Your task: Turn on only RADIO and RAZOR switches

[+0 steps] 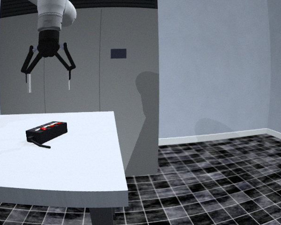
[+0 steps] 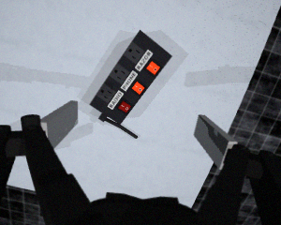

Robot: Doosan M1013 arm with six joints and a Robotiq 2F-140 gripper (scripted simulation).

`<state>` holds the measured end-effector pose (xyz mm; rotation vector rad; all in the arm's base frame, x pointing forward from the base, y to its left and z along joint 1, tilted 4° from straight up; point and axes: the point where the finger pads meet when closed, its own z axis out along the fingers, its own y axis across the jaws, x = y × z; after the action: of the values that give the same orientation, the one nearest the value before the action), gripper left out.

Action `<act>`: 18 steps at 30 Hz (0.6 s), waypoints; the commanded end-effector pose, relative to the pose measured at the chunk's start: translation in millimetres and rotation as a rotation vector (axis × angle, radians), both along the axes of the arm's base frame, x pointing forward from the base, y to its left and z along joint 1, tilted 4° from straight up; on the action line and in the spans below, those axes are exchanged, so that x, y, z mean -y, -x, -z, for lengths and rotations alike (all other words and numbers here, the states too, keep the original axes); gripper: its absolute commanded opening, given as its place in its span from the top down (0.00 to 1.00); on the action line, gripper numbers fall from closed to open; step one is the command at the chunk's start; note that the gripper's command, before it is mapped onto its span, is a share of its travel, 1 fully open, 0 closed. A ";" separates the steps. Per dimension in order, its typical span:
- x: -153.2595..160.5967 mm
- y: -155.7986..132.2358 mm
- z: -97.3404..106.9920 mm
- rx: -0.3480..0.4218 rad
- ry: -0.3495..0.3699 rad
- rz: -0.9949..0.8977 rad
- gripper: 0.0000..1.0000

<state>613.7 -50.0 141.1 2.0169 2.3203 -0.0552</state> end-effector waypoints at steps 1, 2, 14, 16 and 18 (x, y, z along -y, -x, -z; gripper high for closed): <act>0.8 0.7 1.3 -0.005 -0.002 -0.080 0.00; 1.4 1.1 2.3 -0.009 0.000 -0.131 0.00; 12.5 10.2 21.0 -0.063 0.035 -0.818 0.00; 14.7 12.1 24.7 -0.073 0.044 -0.924 0.00; 14.7 12.1 24.7 -0.073 0.044 -0.924 0.00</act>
<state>603.3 -62.5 119.8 0.9493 2.9287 -0.1556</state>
